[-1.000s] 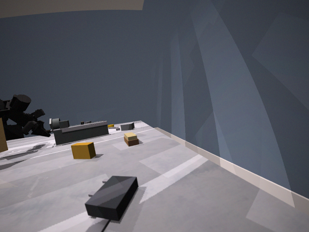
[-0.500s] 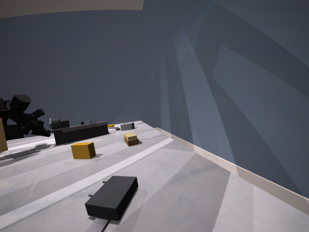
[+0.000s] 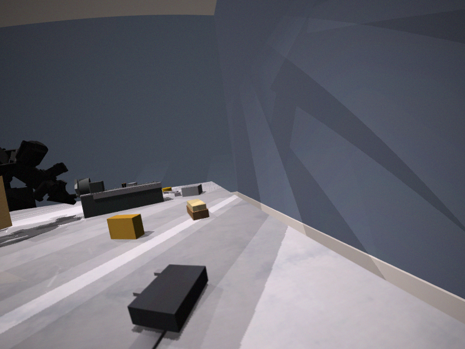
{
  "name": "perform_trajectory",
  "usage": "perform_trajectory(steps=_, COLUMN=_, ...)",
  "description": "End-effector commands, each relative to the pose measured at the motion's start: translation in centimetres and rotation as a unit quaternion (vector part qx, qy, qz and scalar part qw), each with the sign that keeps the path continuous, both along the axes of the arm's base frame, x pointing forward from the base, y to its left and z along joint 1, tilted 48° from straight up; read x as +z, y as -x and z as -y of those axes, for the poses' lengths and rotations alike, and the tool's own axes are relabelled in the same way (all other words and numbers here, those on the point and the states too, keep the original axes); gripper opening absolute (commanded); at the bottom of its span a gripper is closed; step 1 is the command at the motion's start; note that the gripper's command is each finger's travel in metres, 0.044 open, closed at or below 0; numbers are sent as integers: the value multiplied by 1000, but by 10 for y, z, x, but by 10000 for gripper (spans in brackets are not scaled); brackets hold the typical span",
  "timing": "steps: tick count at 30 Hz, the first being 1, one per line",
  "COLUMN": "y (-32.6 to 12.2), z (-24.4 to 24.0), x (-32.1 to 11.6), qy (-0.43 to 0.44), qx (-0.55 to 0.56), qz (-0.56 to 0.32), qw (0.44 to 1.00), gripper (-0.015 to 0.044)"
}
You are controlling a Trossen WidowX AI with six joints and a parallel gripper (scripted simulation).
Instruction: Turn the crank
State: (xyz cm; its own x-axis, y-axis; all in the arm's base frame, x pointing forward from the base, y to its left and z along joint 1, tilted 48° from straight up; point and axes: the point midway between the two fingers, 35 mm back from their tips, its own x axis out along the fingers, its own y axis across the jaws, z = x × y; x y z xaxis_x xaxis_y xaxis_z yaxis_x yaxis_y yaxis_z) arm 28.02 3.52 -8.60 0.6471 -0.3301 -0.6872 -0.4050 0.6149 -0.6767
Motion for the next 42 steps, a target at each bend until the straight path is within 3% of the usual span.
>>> perform_trajectory(steps=1, y=2, z=-6, x=1, qy=0, qx=6, qz=-1, qw=1000, gripper=0)
perform_trajectory(steps=42, y=2, z=-26, x=17, qy=0, qx=6, qz=-1, qw=1000, gripper=0)
